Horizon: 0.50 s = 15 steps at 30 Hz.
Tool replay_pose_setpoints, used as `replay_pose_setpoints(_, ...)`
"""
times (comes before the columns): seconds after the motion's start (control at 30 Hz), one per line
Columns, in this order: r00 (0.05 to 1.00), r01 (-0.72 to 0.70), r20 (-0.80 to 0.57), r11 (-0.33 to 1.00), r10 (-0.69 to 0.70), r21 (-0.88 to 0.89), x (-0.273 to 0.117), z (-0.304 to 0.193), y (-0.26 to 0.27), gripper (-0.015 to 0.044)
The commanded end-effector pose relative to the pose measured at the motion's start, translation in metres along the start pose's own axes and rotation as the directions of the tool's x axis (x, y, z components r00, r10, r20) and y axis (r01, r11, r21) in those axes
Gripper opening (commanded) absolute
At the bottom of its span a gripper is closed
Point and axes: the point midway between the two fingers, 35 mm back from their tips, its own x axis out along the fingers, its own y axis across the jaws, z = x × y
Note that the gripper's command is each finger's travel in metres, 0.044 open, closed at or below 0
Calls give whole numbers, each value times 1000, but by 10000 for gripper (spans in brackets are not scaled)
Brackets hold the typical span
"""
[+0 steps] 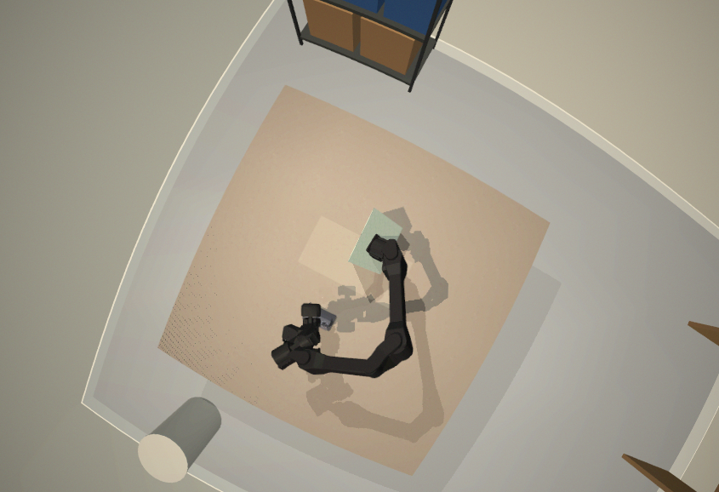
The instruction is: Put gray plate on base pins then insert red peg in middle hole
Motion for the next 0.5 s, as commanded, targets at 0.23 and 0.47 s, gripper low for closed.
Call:
replay_pose_setpoints(0.23,1000,2,3,1000,-2,-6,-1,-2,0,0)
replay_pose_setpoints(0.47,1000,2,3,1000,-2,-6,-1,-2,0,0)
